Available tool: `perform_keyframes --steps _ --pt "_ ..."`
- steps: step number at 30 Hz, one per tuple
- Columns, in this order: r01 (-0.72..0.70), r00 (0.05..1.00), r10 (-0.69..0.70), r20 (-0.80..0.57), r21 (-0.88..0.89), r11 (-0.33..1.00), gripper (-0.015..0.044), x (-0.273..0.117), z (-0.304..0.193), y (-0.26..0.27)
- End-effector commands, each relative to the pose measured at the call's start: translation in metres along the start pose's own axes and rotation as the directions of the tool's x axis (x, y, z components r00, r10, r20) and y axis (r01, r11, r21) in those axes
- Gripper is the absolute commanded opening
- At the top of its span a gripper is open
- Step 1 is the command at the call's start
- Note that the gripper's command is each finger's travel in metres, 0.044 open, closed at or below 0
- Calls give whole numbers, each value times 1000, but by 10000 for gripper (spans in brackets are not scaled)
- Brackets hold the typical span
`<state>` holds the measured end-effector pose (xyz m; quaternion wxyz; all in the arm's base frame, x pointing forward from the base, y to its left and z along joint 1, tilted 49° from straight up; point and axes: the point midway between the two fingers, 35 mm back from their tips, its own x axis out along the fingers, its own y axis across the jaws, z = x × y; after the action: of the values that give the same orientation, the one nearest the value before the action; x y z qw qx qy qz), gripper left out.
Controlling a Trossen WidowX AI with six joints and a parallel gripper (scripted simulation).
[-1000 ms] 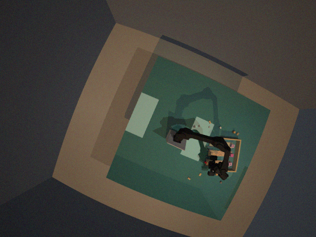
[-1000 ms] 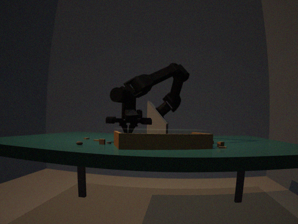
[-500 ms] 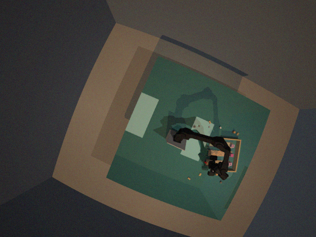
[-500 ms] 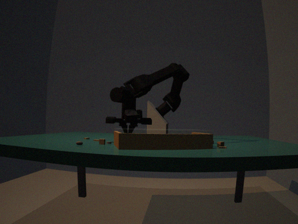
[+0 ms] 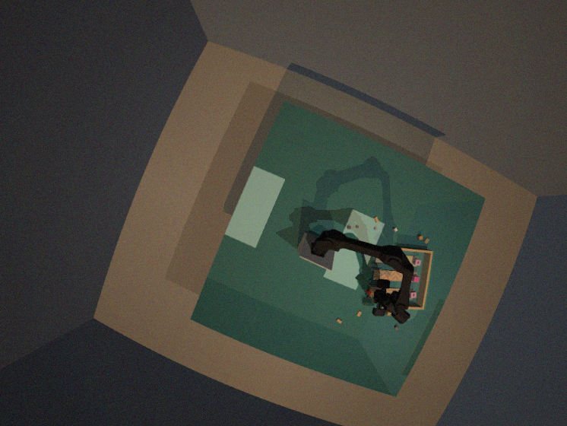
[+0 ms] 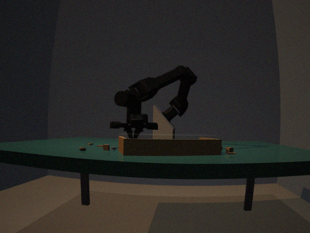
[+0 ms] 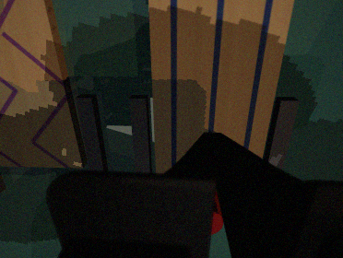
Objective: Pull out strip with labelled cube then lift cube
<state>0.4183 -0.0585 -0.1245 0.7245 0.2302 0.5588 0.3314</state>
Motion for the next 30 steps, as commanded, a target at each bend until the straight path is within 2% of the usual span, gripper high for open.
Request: perform_keyframes --steps 1,30 --pt "-3 1000 3 -1 0 1000 0 3 1 1" --pt "-3 1000 3 -2 0 1000 0 5 -14 -1"
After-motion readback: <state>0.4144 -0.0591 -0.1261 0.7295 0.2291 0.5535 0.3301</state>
